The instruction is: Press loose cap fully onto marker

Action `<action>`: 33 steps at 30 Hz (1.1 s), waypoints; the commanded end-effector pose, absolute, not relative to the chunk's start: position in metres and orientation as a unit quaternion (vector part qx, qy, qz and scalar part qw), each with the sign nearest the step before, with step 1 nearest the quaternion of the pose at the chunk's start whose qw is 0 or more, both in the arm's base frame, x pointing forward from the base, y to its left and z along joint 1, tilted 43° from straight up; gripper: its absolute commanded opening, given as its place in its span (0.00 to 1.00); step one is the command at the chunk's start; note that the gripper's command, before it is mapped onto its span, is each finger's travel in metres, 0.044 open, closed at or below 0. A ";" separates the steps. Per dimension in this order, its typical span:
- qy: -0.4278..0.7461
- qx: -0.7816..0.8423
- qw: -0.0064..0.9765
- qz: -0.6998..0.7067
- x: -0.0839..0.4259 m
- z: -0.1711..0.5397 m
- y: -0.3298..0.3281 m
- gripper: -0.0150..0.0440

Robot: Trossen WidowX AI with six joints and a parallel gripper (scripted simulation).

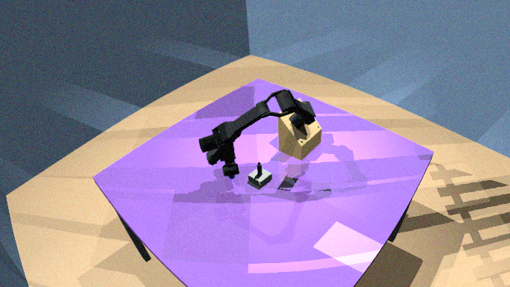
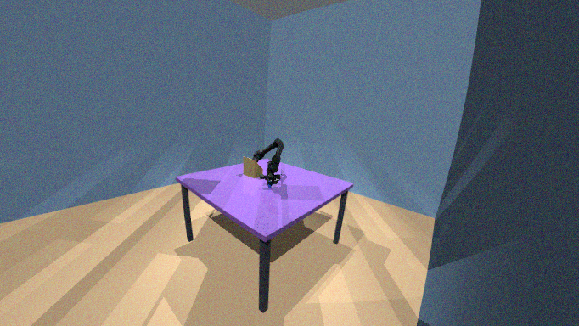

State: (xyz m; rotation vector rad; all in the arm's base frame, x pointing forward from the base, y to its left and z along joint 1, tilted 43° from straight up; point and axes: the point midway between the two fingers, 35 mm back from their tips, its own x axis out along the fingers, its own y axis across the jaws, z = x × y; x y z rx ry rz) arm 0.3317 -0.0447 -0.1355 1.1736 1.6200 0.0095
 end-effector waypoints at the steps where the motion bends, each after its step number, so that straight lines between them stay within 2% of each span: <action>1: 0.677 0.492 0.547 0.003 0.335 -0.123 -0.058 0.25; 13: 0.677 0.492 0.547 0.003 0.330 -0.095 -0.083 0.25; 33: 0.677 0.492 0.547 0.003 0.316 -0.053 -0.069 0.25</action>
